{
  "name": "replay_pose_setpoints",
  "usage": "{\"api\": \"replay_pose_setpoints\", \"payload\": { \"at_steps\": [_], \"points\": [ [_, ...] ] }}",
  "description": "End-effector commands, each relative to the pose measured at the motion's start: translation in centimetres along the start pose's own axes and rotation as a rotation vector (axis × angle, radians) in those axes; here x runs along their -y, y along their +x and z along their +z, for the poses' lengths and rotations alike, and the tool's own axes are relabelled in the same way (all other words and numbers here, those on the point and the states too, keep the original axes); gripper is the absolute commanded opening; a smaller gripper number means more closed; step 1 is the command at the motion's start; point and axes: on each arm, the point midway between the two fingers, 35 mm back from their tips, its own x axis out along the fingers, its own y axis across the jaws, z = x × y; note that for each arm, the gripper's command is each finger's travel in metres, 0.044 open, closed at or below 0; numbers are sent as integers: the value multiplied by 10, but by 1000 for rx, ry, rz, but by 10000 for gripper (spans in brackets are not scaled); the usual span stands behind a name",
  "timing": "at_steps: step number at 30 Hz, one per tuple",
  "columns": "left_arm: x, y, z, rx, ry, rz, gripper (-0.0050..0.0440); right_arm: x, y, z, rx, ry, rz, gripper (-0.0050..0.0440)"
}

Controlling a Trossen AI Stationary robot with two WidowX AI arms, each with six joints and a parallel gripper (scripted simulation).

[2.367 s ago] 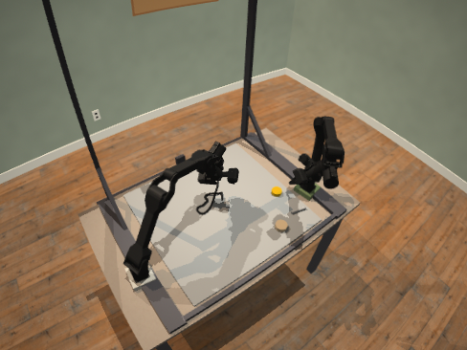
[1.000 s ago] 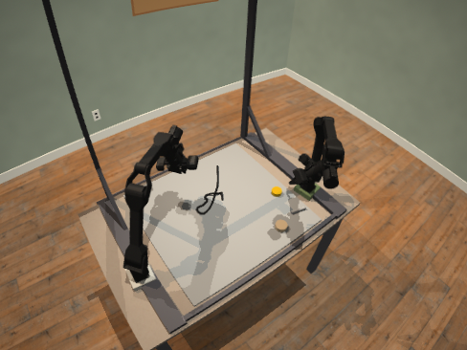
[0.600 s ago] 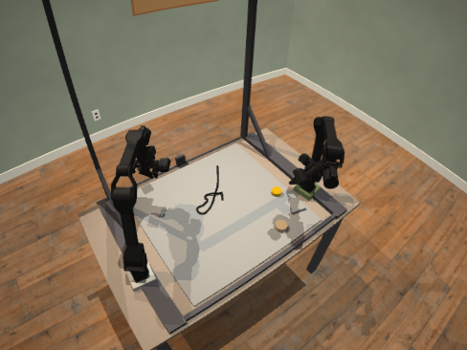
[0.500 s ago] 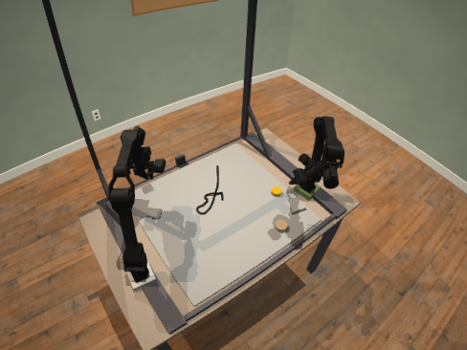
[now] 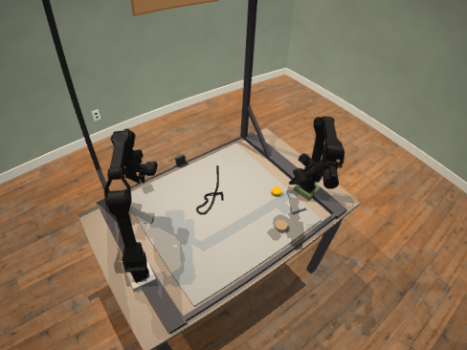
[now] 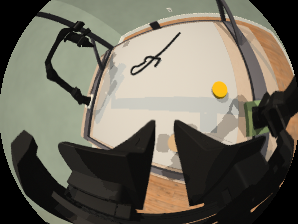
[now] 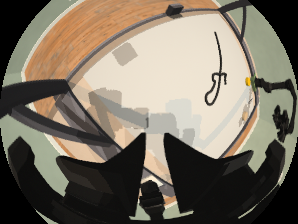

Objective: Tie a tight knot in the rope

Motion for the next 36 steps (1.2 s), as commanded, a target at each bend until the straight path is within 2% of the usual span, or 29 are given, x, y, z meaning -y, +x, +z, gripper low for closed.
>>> {"api": "replay_pose_setpoints", "payload": {
  "at_steps": [1, 7, 11, 15, 25, 34, 36],
  "points": [
    [-1, -2, 2, -4, 5, 8, 85, 1, -10, -3, 27, 7, 4, 85],
    [-1, -2, 2, -4, 5, 8, 85, 1, -10, -3, 27, 7, 4, 85],
    [-1, -2, 2, -4, 5, 8, 181, 1, -10, -3, 27, 7, 4, 85],
    [-1, -2, 2, -5, 5, 6, 85, 1, -10, -3, 27, 7, 4, 85],
    [-6, 7, -1, -6, 19, -39, 85, 1, -10, -3, 27, 7, 4, 85],
    [-23, 42, -6, -27, 70, -176, 85, 1, -10, -3, 27, 7, 4, 85],
    [-23, 42, -6, -27, 70, -176, 85, 1, -10, -3, 27, 7, 4, 85]
  ]
}}
